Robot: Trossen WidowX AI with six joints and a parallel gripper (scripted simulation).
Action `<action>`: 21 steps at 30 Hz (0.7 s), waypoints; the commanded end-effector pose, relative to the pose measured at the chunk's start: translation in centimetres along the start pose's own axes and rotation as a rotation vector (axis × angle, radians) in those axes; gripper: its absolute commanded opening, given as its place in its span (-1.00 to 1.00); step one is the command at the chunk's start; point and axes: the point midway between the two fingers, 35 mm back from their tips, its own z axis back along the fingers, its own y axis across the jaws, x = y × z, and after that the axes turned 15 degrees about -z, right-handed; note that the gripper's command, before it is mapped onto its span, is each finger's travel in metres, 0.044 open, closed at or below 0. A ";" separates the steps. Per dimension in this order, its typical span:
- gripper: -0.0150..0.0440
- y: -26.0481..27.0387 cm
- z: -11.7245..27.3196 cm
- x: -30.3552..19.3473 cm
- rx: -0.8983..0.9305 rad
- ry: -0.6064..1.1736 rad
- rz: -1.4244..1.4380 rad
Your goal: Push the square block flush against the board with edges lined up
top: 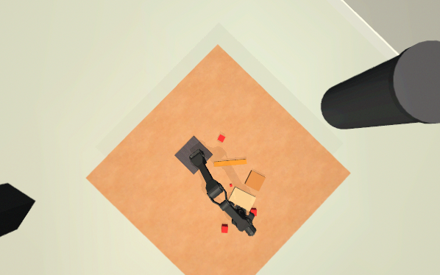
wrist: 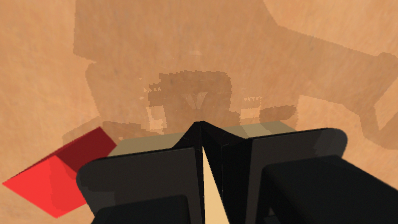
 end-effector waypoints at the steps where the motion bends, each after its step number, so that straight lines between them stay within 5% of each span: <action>1: -0.49 -0.6 -0.7 -0.8 -0.022 0.010 0.004; 21: -0.49 -1.1 -0.7 -2.2 -0.022 0.011 0.004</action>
